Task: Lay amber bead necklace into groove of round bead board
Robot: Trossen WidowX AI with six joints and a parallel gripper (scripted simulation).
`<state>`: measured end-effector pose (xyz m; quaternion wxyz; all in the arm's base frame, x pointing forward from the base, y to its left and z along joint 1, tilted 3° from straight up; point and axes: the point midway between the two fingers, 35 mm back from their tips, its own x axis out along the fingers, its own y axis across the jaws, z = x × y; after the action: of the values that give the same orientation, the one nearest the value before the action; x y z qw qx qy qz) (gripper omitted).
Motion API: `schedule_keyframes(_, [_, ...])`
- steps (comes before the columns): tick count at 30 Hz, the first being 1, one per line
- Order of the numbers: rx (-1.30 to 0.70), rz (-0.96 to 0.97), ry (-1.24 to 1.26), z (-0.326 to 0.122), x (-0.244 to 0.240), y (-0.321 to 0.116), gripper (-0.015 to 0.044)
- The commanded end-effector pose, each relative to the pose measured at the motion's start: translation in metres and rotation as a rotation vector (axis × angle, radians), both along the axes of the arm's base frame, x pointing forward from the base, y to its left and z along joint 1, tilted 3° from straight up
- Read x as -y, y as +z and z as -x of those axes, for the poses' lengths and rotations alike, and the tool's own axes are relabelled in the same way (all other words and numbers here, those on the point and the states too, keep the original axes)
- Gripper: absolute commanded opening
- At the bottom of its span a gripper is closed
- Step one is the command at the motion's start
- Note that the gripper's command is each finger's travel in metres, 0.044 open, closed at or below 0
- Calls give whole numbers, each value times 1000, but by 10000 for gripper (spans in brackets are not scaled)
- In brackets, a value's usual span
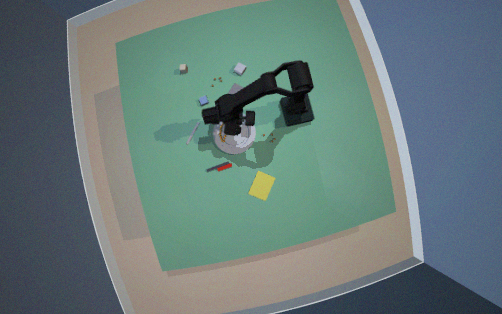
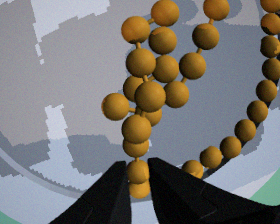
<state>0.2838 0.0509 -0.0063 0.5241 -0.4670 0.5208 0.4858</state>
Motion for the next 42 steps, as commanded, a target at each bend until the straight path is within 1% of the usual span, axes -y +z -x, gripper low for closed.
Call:
schedule_keyframes(1, [0,0,0,0,0,0,0])
schedule_keyframes(29, [0,0,0,0,0,1,0])
schedule_keyframes(42, [-7,0,5,12,11,6,0])
